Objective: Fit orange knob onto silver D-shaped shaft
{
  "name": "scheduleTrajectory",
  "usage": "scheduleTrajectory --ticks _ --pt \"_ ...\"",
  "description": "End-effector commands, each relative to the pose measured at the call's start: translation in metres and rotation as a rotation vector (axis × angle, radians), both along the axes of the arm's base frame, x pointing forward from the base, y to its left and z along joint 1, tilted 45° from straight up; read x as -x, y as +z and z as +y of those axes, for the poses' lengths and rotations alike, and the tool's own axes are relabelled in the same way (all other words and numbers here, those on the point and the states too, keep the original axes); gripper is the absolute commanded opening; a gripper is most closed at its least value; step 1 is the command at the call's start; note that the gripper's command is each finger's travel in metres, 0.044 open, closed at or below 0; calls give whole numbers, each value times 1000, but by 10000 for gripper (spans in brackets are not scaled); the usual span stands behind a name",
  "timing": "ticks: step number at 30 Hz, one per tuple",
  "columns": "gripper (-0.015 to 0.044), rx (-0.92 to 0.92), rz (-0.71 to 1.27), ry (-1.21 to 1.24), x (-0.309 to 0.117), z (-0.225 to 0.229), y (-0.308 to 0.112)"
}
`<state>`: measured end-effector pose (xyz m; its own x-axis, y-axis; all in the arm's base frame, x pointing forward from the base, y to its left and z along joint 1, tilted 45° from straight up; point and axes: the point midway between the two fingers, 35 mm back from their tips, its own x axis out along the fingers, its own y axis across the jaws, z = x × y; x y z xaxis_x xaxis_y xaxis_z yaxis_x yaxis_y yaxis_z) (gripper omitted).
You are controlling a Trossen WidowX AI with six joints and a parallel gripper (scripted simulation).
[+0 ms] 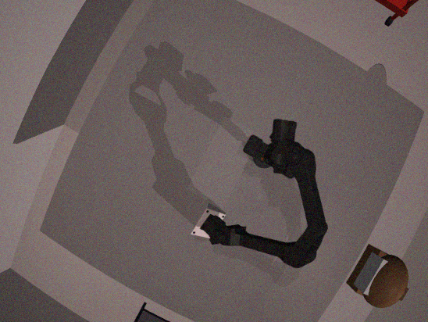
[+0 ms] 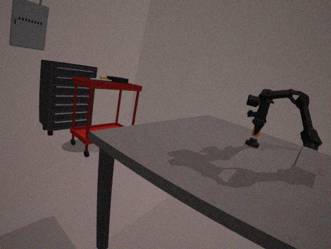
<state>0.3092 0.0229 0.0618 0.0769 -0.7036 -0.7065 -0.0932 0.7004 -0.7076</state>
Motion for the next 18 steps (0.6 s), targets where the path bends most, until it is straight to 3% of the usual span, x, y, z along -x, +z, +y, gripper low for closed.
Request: scheduleTrajectory --ticks 1,18 --pt "0 2 -4 5 -2 2 1" --pt "0 2 -4 5 1 -2 -1"
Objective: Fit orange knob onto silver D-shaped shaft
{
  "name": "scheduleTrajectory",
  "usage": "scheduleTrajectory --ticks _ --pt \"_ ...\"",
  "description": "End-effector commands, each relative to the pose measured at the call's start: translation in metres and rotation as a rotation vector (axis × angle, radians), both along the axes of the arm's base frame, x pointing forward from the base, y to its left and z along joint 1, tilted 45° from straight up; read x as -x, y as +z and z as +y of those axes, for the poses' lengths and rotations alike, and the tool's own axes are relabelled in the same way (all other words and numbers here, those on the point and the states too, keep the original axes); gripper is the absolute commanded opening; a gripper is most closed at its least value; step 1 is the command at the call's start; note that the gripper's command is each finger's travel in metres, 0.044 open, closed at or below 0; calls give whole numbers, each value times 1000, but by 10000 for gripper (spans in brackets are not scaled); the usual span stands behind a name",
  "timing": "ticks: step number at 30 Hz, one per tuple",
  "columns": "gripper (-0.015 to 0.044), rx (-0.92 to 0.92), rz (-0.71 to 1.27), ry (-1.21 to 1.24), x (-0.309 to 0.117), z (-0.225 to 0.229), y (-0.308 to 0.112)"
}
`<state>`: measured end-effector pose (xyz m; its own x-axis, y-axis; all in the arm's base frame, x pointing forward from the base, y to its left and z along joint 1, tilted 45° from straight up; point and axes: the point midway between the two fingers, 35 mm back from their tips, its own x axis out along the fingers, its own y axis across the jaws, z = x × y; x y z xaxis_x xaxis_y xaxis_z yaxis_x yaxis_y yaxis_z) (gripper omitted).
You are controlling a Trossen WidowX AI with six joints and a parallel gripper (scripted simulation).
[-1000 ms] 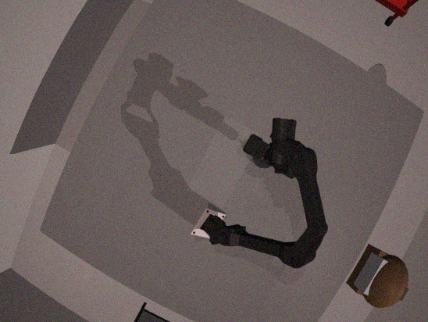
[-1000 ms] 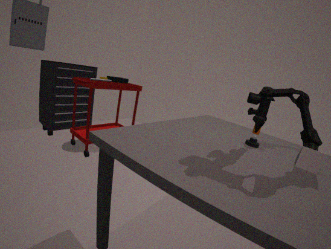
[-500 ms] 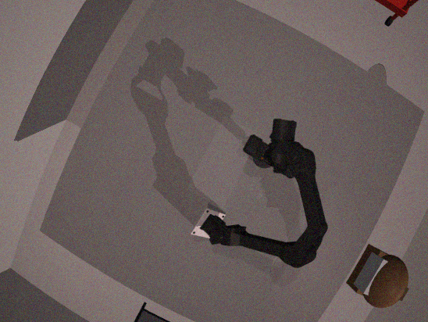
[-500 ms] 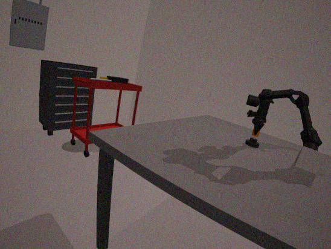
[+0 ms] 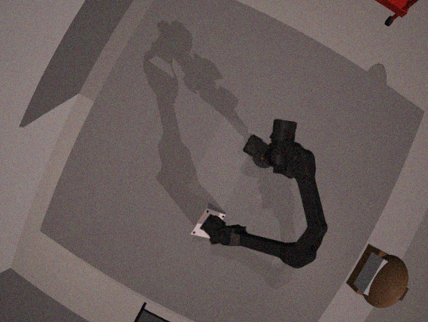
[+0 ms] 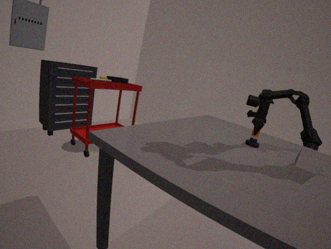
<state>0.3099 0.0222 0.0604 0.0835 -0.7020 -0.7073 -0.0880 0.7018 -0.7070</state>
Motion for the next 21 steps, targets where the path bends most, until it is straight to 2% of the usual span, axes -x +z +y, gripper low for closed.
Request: scheduleTrajectory --ticks 1,10,16,21 --pt "0 4 4 4 1 -1 0" --pt "0 5 11 10 3 2 4" --pt "0 20 144 144 1 3 3" --pt "0 21 152 152 -2 3 1"
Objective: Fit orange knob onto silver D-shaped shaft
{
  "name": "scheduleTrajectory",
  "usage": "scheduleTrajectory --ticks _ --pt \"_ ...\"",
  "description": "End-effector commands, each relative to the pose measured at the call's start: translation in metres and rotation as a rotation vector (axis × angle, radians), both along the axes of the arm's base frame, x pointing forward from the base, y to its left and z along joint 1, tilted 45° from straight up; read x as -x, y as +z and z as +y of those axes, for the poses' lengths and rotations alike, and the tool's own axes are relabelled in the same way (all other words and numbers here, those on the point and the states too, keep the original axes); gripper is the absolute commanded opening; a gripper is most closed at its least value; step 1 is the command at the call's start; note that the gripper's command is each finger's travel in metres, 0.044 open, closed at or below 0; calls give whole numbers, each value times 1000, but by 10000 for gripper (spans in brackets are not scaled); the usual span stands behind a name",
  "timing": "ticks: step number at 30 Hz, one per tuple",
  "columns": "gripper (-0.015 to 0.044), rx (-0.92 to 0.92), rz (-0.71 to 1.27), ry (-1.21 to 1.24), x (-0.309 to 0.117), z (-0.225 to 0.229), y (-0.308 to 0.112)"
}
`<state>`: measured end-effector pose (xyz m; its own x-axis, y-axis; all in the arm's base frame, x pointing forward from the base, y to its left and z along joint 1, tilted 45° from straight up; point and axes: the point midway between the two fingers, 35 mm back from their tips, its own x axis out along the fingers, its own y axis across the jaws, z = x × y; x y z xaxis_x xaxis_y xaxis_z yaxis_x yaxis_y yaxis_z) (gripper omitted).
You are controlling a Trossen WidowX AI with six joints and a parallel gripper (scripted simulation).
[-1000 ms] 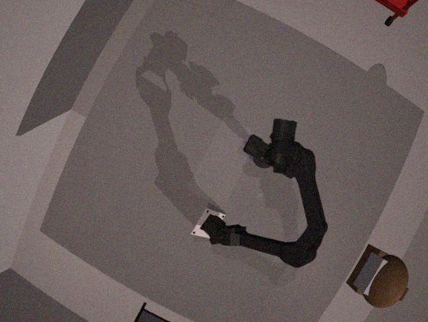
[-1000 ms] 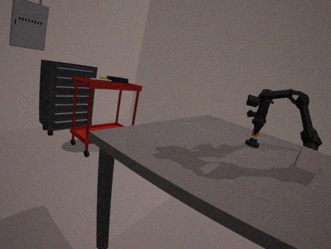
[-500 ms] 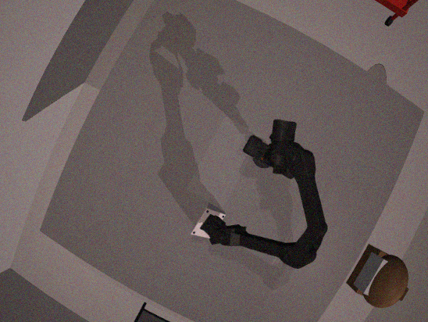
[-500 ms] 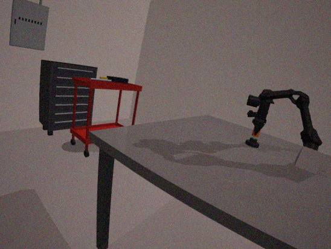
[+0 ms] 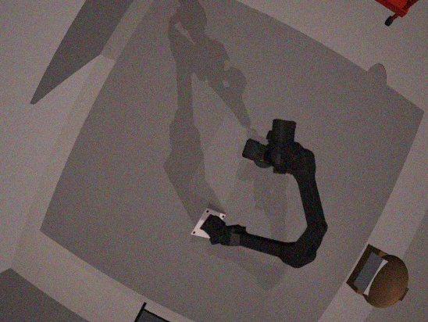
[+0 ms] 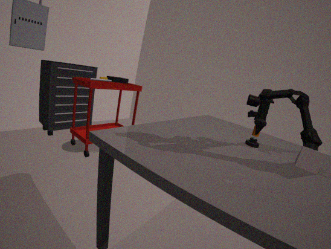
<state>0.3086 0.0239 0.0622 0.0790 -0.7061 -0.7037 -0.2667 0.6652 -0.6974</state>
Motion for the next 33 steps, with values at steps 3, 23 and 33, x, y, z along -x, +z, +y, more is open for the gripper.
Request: scheduleTrajectory --ticks 3,23,33 --pt "0 1 20 26 -3 0 0" --pt "0 1 20 26 -1 -2 -2" --pt "0 1 20 26 -1 -1 -1"
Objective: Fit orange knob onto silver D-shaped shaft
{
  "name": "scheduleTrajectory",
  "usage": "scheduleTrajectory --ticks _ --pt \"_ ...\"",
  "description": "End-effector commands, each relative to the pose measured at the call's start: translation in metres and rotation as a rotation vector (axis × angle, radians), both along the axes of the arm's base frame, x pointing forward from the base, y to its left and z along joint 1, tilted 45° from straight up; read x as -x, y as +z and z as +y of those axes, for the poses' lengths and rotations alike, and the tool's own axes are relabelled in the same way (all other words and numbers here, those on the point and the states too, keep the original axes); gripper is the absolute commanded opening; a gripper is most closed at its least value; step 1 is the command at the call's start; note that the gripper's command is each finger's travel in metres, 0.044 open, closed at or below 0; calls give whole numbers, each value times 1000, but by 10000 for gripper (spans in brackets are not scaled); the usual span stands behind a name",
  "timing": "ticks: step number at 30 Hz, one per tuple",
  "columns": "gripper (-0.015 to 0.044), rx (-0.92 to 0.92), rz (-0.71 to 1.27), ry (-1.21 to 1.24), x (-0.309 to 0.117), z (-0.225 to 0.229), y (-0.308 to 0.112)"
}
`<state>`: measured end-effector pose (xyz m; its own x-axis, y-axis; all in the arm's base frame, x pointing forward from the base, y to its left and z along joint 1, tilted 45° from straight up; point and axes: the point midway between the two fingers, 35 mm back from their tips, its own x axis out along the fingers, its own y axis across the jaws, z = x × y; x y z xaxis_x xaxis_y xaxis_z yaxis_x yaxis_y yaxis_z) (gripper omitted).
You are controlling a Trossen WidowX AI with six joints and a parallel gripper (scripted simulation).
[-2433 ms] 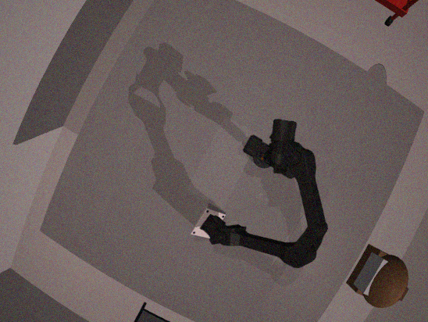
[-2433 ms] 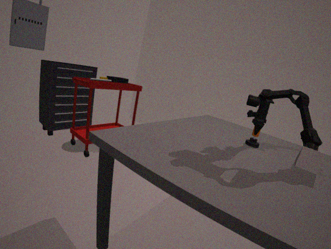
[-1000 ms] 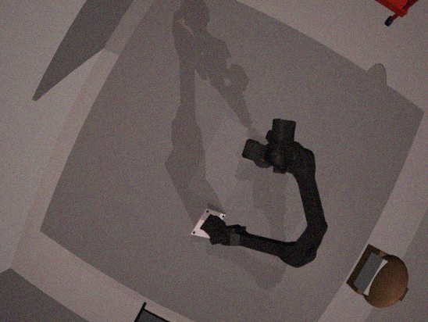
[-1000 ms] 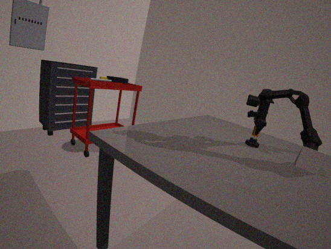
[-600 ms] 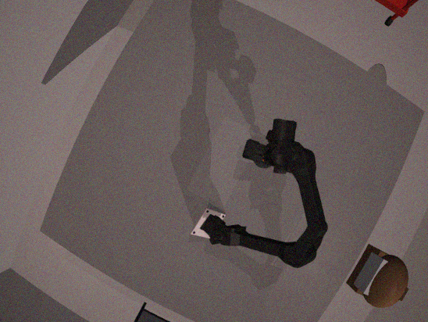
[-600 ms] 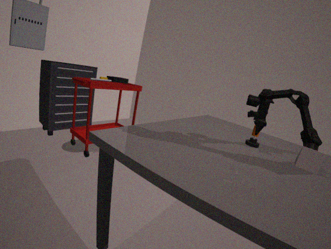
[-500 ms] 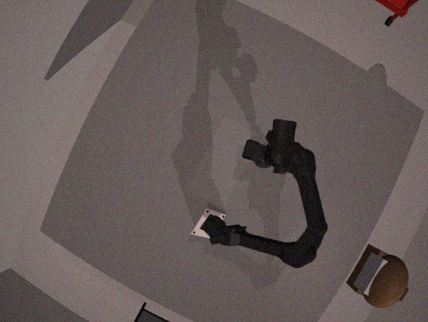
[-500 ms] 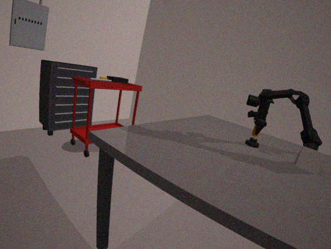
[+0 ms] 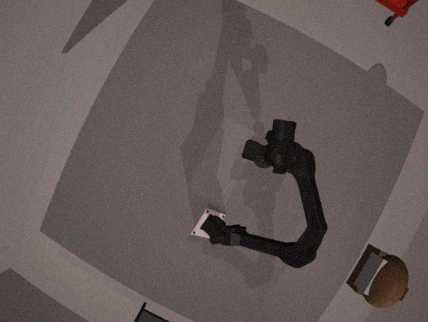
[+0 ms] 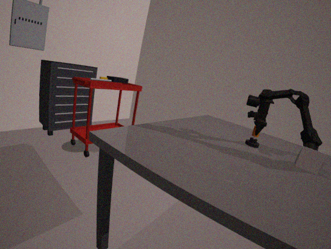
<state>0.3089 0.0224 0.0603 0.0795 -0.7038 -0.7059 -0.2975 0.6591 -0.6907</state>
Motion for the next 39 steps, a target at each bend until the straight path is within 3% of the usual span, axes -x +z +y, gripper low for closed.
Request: scheduleTrajectory --ticks 1,13,39 --pt "0 1 -2 3 -1 1 2" --pt "0 18 145 151 -3 2 4" --pt "0 18 145 151 -2 0 2"
